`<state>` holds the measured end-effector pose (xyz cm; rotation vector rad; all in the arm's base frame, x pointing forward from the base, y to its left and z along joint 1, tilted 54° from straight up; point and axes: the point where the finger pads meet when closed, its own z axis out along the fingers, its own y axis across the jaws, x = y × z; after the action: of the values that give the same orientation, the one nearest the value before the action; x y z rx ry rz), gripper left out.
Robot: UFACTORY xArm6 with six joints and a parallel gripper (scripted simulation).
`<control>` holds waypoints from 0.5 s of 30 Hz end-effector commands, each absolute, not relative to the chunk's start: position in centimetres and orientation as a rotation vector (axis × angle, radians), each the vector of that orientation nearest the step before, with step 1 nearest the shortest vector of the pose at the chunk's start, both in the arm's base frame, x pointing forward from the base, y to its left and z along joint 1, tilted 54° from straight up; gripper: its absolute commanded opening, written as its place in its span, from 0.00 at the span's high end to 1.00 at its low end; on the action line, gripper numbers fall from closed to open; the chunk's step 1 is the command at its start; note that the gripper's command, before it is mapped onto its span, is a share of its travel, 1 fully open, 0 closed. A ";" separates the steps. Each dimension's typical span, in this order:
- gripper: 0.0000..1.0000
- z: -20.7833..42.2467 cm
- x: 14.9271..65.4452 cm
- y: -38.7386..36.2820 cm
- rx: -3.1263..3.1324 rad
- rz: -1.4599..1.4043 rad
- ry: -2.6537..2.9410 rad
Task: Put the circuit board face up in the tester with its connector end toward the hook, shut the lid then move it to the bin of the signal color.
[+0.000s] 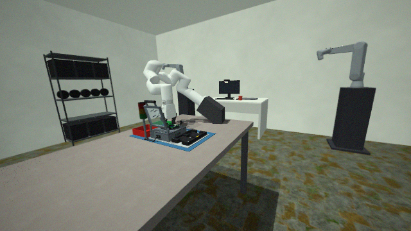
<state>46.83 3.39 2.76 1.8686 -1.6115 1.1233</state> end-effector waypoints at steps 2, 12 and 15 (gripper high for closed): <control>0.21 2.8 47.0 3.4 1.871 1.127 -1.613; 0.00 2.7 47.0 3.3 1.871 1.127 -1.613; 0.00 2.7 47.0 3.3 1.871 1.127 -1.613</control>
<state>47.24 3.29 2.78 1.8704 -1.6168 1.1295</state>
